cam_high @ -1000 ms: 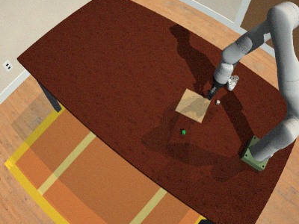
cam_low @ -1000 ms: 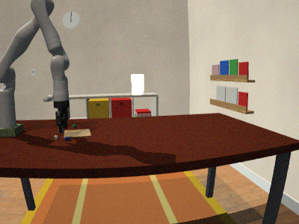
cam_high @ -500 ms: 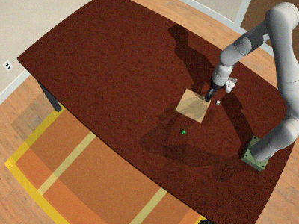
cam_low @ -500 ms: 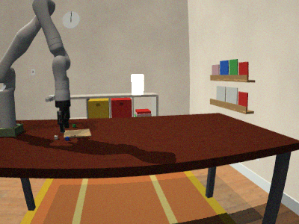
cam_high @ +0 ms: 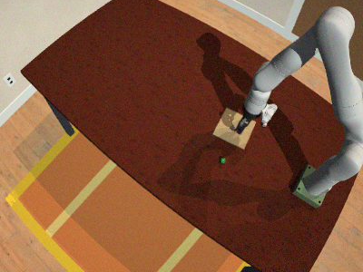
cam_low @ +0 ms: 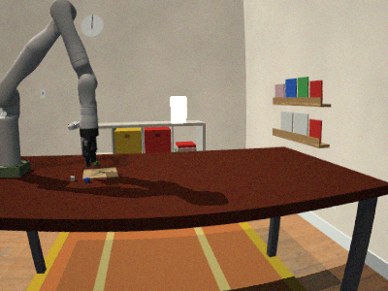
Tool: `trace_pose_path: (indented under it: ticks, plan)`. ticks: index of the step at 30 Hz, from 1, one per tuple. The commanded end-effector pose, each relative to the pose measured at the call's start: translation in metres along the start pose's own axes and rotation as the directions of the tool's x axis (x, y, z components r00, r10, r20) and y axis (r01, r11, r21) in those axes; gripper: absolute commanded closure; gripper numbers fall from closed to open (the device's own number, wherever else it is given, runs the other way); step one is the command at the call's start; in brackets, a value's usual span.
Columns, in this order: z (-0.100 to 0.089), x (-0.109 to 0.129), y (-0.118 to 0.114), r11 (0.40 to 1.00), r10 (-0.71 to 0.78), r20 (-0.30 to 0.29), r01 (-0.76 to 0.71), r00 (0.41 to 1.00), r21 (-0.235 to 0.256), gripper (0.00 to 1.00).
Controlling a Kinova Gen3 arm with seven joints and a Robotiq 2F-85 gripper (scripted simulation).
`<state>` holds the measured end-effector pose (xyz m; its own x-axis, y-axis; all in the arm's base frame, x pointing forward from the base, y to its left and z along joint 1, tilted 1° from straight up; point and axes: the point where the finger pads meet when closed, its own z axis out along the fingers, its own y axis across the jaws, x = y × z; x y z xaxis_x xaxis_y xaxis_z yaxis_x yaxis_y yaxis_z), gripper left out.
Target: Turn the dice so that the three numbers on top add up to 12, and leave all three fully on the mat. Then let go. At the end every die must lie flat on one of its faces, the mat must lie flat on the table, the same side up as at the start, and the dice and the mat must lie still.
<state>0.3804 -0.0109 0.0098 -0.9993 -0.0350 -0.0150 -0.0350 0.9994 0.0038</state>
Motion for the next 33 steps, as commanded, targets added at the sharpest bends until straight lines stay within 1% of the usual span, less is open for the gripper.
trace_pose_path:
  ticks: [1,9,14,16,21,25,29,33]
  plan:
    - [0.0,-0.005,0.023,1.0,-0.028,0.002,0.028,1.0,0.002,0.0]
    - [0.0,-0.015,0.081,1.0,-0.028,0.002,0.028,1.0,0.002,0.0]
    - [0.0,-0.021,0.113,1.0,-0.028,0.002,0.028,1.0,0.002,0.0]
    - [0.0,-0.021,0.113,1.0,-0.028,0.002,0.028,1.0,0.002,0.0]
    - [0.0,-0.025,0.137,1.0,-0.028,0.002,0.028,1.0,0.002,0.0]
    - [0.0,-0.027,0.15,1.0,-0.028,0.002,0.028,1.0,0.002,0.0]
    - [0.0,-0.028,0.156,1.0,-0.028,0.002,0.028,1.0,0.002,0.0]
    - [0.0,-0.028,0.157,1.0,-0.028,0.002,0.028,1.0,0.002,0.0]
